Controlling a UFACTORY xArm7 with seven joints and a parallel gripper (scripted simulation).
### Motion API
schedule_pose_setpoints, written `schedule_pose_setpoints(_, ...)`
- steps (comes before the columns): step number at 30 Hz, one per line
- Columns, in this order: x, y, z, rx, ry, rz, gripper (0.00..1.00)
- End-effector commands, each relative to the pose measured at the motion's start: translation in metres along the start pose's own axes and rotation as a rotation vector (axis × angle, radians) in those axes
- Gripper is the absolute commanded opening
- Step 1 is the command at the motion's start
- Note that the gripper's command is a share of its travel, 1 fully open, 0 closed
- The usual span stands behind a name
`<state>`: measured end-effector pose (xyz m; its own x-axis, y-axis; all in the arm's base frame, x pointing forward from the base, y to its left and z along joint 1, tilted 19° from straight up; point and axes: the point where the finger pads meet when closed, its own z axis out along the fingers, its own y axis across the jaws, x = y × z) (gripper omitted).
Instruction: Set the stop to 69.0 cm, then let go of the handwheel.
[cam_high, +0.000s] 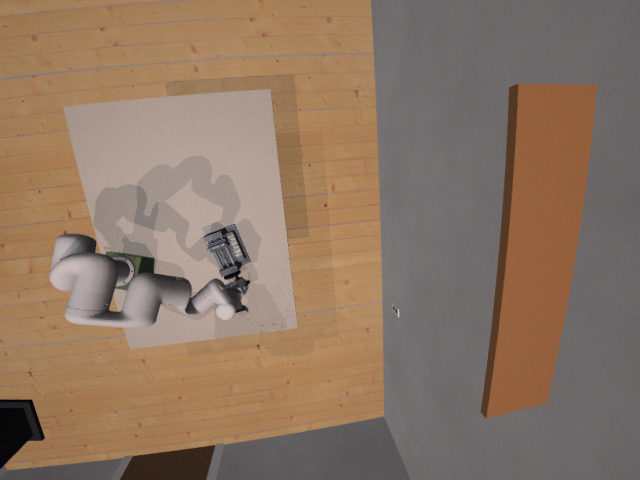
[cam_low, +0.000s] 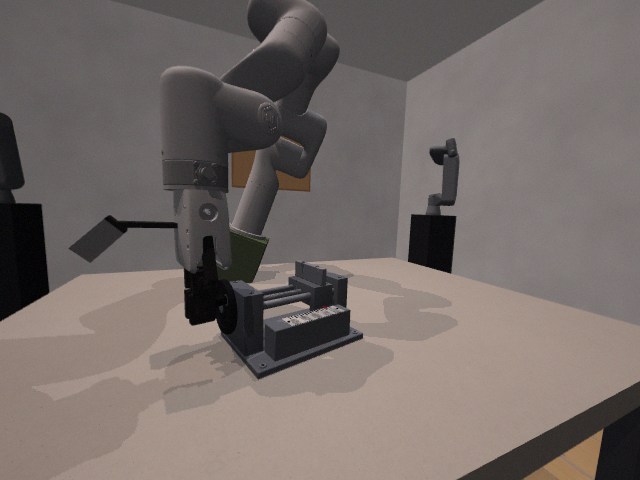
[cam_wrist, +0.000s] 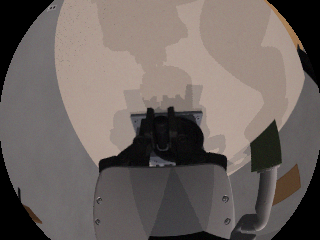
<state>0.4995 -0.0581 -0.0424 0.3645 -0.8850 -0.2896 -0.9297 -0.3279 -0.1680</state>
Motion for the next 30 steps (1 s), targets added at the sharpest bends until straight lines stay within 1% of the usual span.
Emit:
schedule_pose_setpoints(1, 0.0014, 0.0000, -0.0021, 0.002, 0.003, 0.001, 0.06)
schedule_pose_setpoints(30, 0.0014, 0.0041, -0.0062, 0.002, 0.003, 0.001, 0.06)
